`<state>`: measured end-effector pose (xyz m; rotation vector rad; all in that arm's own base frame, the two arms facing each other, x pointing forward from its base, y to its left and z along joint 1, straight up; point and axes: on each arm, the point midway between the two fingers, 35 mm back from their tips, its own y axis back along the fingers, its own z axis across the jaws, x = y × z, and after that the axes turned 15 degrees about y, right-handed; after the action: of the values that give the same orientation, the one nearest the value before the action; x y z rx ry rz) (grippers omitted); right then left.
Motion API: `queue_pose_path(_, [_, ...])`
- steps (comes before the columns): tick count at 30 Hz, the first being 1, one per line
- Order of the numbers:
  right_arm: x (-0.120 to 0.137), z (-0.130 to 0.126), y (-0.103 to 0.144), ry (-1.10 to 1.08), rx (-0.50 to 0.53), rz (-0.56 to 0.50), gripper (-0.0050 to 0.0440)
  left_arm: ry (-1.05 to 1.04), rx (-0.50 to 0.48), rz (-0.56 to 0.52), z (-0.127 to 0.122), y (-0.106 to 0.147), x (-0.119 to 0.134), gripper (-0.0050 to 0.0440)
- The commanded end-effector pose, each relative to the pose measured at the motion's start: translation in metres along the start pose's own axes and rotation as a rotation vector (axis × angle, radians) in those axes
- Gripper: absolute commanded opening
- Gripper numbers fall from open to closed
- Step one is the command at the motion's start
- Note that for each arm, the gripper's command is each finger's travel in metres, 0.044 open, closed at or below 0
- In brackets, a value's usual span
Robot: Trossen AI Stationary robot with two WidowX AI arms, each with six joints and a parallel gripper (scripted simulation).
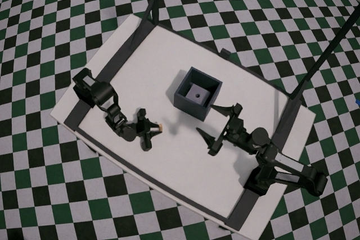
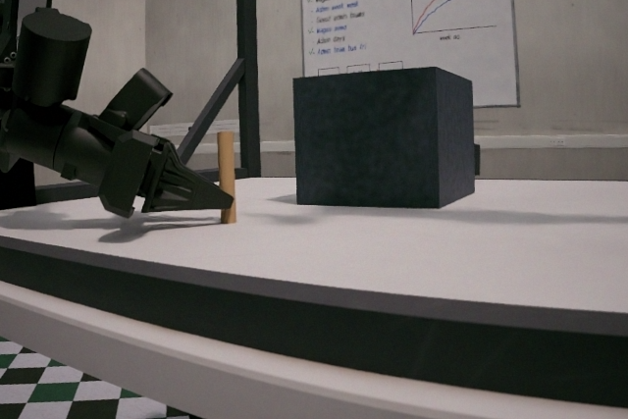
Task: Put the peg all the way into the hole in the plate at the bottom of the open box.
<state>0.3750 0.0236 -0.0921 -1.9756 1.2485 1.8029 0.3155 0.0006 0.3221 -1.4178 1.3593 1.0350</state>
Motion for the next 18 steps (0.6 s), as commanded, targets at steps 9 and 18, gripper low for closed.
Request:
queue_pose_path(9, [-0.0021,-0.0014,-0.0006,0.002,0.001,-0.003,0.0126,-0.004,0.012,-0.018,-0.0039,0.0004,-0.0087,0.044])
queue_pose_path(18, [-0.0081,-0.0064,0.0088,0.021,0.012,-0.012,0.0126,-0.004,0.012,-0.018,-0.0039,0.0004,-0.0087,0.044])
